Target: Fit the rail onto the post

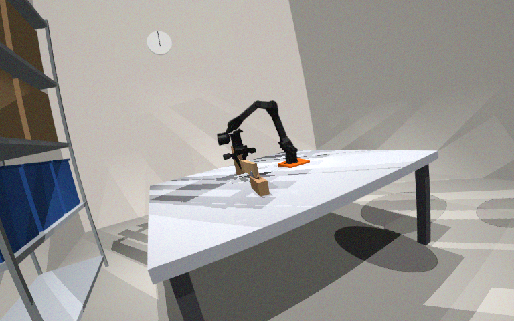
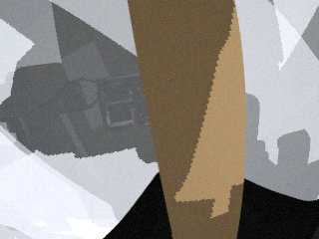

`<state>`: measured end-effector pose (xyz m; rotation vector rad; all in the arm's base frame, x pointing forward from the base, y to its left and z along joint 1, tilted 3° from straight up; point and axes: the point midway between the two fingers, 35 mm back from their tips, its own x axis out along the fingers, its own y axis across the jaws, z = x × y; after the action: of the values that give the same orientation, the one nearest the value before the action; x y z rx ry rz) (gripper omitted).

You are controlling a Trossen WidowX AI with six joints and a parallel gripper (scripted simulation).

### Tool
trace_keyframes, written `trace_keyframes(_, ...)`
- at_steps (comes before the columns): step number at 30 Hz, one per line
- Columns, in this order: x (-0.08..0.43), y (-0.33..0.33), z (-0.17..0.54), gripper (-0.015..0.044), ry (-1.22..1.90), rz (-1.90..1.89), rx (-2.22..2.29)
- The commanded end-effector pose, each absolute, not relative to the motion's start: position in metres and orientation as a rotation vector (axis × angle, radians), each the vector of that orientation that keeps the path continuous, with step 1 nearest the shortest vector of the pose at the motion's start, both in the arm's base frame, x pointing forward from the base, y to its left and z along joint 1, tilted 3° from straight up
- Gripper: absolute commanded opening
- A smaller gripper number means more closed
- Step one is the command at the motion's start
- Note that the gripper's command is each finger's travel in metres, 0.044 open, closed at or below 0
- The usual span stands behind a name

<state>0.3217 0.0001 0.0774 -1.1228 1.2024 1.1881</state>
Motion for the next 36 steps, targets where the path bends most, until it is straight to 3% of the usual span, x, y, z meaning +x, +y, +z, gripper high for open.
trace_keyframes(1, 0.326, 0.001, 0.086, 0.0000, 1.180, 1.176, -1.128)
trace_keyframes(36, 0.325, 0.000, 0.102, 0.0000, 1.180, 1.176, -1.128)
